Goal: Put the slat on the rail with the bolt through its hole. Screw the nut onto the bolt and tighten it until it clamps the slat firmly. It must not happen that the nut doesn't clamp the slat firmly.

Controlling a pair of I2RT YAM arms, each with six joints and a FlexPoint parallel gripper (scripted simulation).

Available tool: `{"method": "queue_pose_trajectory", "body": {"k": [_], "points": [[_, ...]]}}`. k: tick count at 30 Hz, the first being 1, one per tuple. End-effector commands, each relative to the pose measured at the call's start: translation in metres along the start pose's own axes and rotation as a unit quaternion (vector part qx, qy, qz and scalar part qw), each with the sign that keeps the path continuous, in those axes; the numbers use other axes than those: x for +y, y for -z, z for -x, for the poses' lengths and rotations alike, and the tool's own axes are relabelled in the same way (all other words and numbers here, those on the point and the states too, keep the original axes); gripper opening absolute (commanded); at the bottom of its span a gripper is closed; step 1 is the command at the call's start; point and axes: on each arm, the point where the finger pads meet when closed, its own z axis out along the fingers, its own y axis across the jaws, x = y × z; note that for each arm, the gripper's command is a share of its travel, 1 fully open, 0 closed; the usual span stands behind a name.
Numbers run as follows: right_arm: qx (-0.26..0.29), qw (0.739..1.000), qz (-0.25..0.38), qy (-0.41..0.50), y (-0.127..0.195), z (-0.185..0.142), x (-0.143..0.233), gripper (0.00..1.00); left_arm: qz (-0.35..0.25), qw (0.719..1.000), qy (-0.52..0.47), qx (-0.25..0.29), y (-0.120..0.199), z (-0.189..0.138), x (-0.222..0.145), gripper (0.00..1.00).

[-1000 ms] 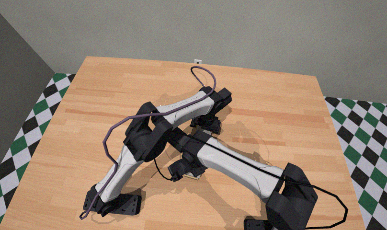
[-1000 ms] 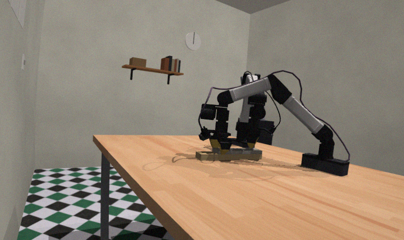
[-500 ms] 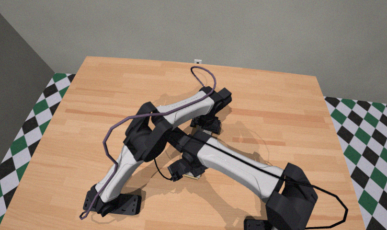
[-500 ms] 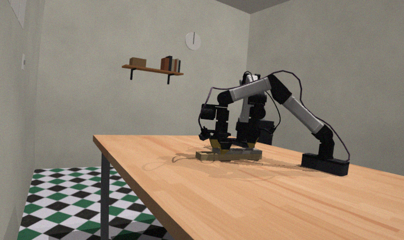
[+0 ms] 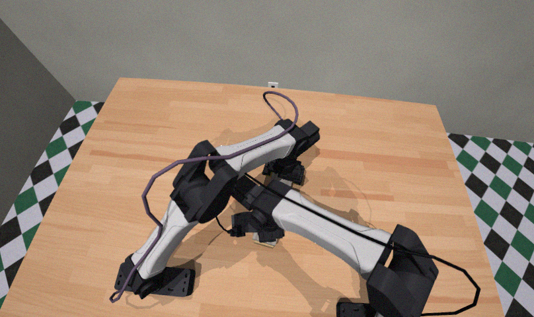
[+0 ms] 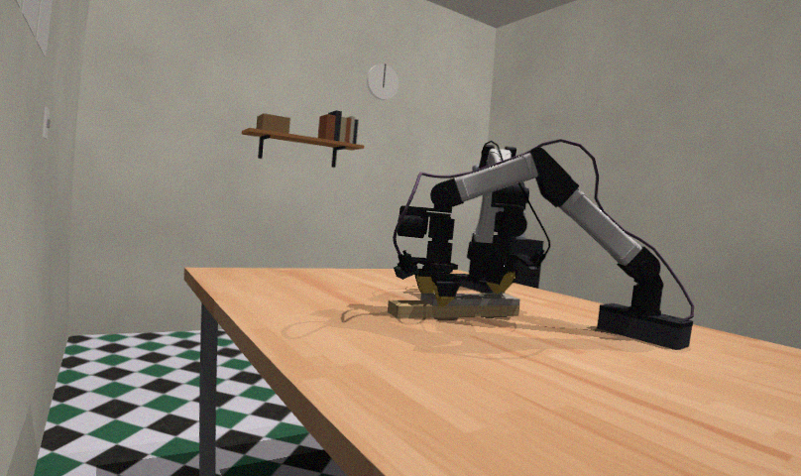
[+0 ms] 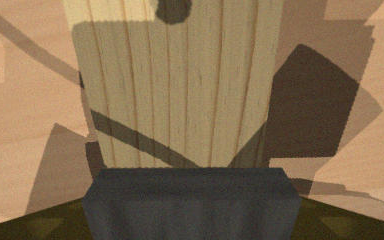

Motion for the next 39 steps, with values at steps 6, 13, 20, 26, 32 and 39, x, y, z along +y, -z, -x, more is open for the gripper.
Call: {"method": "queue_pose_trajectory", "body": {"k": [6, 13, 20, 26, 32, 39], "points": [[-0.007, 0.979, -0.003, -0.206, 0.0062, -0.0005, 0.0012, 0.14, -0.005, 1.000, -0.001, -0.009, 0.0069, 0.0035, -0.0009, 0.67], [-0.012, 0.953, -0.003, -0.302, 0.0075, 0.0006, 0.0007, 0.14, -0.005, 1.000, -0.001, -0.009, 0.0069, 0.0035, -0.0009, 0.67], [-0.018, 0.902, -0.003, -0.431, 0.0091, 0.0017, -0.0007, 0.14, -0.005, 1.000, -0.001, -0.009, 0.0069, 0.0035, -0.0009, 0.67], [-0.020, 0.865, -0.002, -0.502, 0.0091, 0.0022, -0.0014, 0.14, -0.005, 1.000, -0.001, -0.009, 0.0069, 0.0035, -0.0009, 0.67], [-0.020, 0.799, 0.000, -0.601, 0.0091, 0.0021, -0.0014, 0.14, -0.005, 1.000, -0.001, -0.009, 0.0069, 0.0035, -0.0009, 0.67], [-0.020, 0.708, 0.002, -0.706, 0.0090, 0.0019, -0.0016, 0.14, -0.005, 1.000, -0.001, -0.009, 0.0069, 0.0035, -0.0009, 0.67]]}}
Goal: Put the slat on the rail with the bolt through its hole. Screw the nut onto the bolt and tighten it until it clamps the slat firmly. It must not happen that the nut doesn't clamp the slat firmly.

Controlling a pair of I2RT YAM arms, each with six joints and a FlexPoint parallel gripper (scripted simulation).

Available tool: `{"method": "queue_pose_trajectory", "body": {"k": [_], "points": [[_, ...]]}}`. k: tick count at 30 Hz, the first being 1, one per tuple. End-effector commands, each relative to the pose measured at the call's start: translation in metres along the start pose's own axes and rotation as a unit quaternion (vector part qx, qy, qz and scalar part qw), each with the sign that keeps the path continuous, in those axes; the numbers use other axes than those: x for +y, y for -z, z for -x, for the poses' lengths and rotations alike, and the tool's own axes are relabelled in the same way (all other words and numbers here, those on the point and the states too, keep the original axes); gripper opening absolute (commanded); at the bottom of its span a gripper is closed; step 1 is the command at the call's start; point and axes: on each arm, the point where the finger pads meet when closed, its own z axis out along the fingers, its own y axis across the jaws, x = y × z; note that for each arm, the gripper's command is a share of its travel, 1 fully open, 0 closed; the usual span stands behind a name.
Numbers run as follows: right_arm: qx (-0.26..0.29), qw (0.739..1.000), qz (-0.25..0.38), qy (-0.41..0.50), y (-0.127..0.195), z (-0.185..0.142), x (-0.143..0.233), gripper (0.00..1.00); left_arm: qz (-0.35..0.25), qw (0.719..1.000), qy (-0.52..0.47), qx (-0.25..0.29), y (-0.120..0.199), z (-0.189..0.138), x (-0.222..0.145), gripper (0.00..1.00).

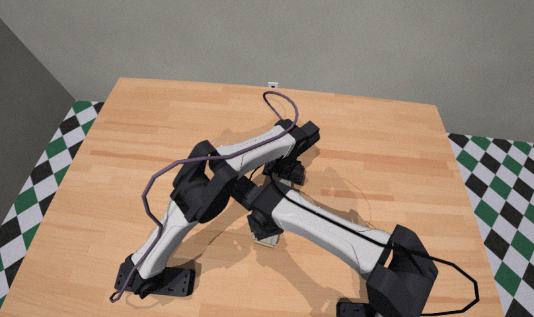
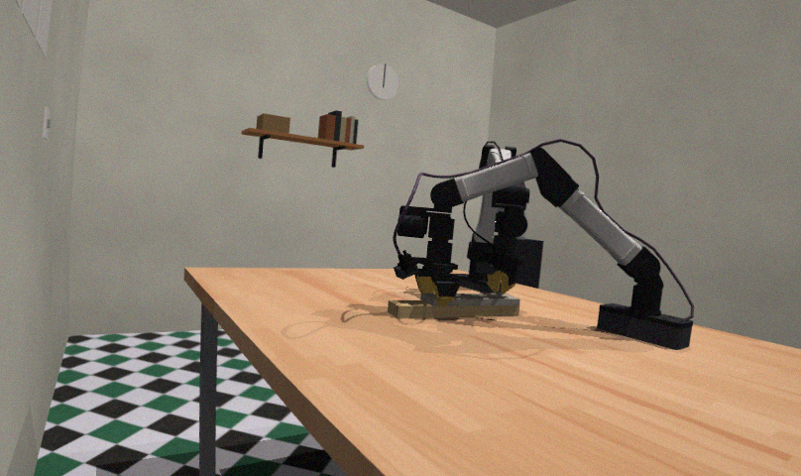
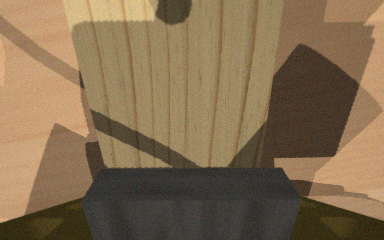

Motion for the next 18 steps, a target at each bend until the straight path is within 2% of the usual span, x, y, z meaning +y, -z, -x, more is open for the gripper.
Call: {"method": "queue_pose_trajectory", "body": {"k": [1, 4, 9, 18], "points": [[-0.016, 0.993, 0.013, -0.118, 0.0093, 0.0032, 0.0000, 0.14, -0.005, 1.000, -0.001, -0.009, 0.0069, 0.0035, -0.0009, 0.67], [-0.016, 0.990, 0.013, -0.138, 0.0093, 0.0032, -0.0001, 0.14, -0.005, 1.000, -0.001, -0.009, 0.0069, 0.0035, -0.0009, 0.67], [-0.015, 0.972, 0.015, -0.236, 0.0092, 0.0032, -0.0001, 0.14, -0.005, 1.000, -0.001, -0.009, 0.0069, 0.0035, -0.0009, 0.67], [-0.012, 0.914, 0.018, -0.405, 0.0091, 0.0033, -0.0002, 0.14, -0.005, 1.000, -0.001, -0.009, 0.0069, 0.0035, -0.0009, 0.67]]}}
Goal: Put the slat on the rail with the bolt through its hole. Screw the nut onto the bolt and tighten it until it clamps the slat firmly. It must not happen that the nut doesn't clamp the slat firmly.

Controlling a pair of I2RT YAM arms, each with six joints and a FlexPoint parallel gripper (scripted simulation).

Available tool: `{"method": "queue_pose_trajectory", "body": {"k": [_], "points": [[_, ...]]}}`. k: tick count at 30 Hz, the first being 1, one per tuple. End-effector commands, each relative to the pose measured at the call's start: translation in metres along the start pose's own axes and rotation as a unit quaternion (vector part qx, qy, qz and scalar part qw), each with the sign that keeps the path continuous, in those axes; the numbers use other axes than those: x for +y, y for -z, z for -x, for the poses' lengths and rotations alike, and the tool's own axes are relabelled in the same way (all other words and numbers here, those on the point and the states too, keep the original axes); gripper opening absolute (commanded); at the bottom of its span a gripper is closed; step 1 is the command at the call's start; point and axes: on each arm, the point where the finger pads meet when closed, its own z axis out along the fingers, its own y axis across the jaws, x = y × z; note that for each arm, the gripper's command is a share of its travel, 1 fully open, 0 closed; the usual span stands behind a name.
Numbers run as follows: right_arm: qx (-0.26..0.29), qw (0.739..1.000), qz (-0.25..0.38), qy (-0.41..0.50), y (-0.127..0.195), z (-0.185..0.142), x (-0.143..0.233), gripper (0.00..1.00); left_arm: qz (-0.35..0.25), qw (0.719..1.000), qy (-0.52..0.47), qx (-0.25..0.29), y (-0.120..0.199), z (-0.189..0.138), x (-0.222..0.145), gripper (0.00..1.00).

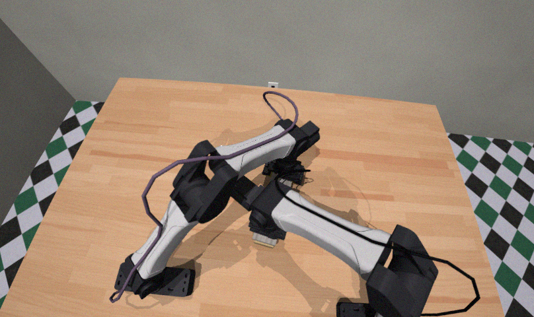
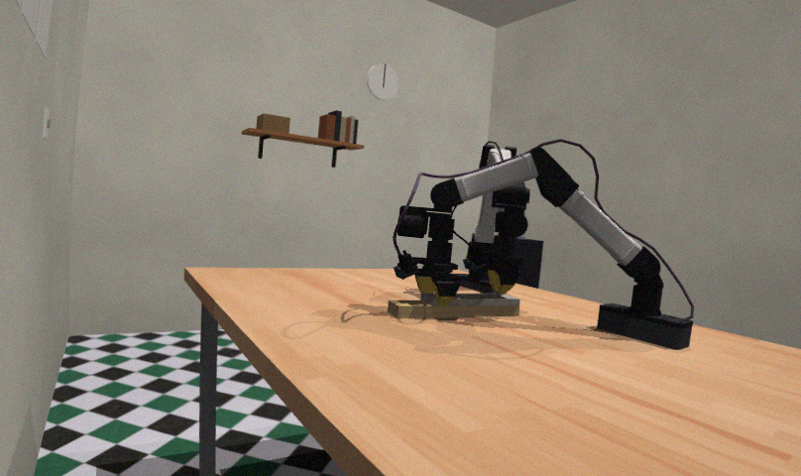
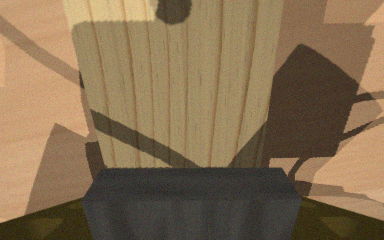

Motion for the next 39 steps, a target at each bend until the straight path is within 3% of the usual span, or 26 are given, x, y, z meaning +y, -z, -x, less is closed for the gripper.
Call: {"method": "queue_pose_trajectory", "body": {"k": [1, 7, 16, 39], "points": [[-0.005, 0.993, 0.020, -0.120, 0.0092, 0.0031, 0.0010, 0.14, -0.005, 1.000, -0.001, -0.009, 0.0069, 0.0035, -0.0009, 0.67], [-0.004, 0.980, 0.020, -0.198, 0.0092, 0.0032, 0.0009, 0.14, -0.005, 1.000, -0.001, -0.009, 0.0069, 0.0035, -0.0009, 0.67], [0.000, 0.934, 0.021, -0.357, 0.0091, 0.0032, 0.0009, 0.14, -0.005, 1.000, -0.001, -0.009, 0.0069, 0.0035, -0.0009, 0.67], [0.000, 0.933, 0.015, -0.359, 0.0090, 0.0021, -0.0020, 0.14, -0.005, 1.000, -0.001, -0.009, 0.0069, 0.0035, -0.0009, 0.67]]}}
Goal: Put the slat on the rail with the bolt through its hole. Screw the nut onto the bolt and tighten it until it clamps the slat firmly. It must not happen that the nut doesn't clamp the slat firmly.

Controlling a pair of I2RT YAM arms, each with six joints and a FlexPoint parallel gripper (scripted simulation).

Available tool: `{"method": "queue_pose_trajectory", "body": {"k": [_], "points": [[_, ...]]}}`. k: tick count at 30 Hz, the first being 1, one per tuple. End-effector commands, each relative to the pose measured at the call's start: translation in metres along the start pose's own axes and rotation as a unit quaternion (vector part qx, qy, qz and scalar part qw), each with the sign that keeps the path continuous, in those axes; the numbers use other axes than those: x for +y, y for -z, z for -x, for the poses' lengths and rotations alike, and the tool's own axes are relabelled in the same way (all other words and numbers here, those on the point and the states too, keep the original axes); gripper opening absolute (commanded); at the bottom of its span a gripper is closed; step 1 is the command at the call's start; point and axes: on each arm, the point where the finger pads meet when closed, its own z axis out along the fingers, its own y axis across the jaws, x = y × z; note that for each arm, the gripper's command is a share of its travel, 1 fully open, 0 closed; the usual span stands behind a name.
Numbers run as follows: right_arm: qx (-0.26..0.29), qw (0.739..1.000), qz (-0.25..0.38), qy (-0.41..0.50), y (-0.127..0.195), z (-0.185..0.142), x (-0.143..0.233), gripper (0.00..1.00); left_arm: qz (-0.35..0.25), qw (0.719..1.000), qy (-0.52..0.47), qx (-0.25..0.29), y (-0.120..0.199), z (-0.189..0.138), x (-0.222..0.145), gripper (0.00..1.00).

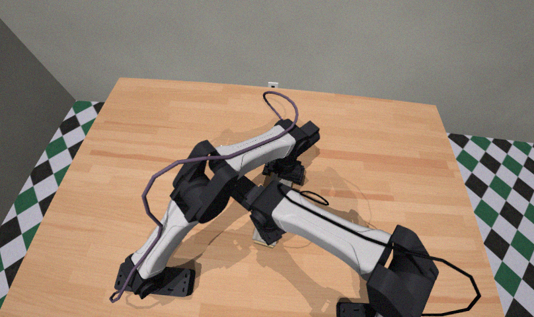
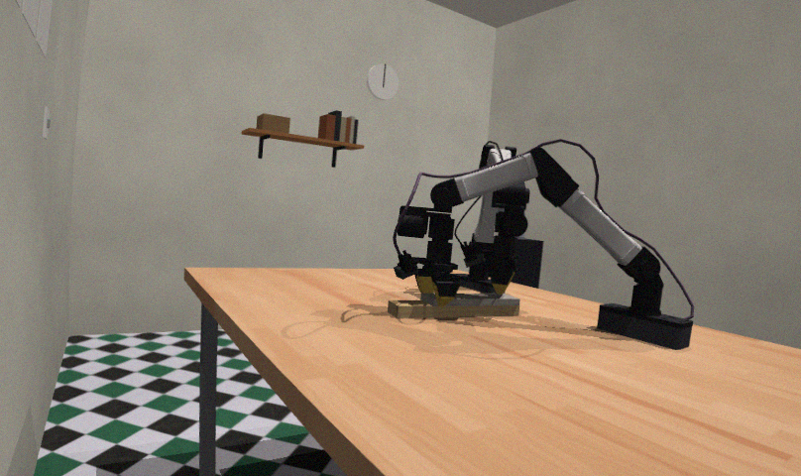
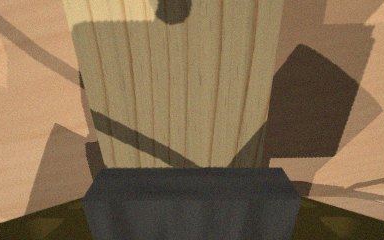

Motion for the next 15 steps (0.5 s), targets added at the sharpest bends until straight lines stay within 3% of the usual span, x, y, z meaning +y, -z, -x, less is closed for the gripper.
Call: {"method": "queue_pose_trajectory", "body": {"k": [1, 12, 13, 15], "points": [[0.004, 1.000, 0.010, -0.008, 0.0092, 0.0032, -0.0010, 0.14, -0.005, 1.000, -0.001, -0.009, 0.0069, 0.0035, -0.0009, 0.67], [0.004, 1.000, 0.010, -0.008, 0.0092, 0.0029, -0.0010, 0.14, -0.005, 1.000, -0.001, -0.009, 0.0069, 0.0035, -0.0009, 0.67], [0.002, 1.000, 0.008, -0.002, 0.0043, 0.0003, 0.0031, 0.25, -0.005, 1.000, -0.001, -0.009, 0.0069, 0.0035, -0.0009, 0.67], [0.002, 1.000, 0.008, -0.002, 0.0043, 0.0003, 0.0031, 0.25, -0.005, 1.000, -0.001, -0.009, 0.0069, 0.0035, -0.0009, 0.67]]}}
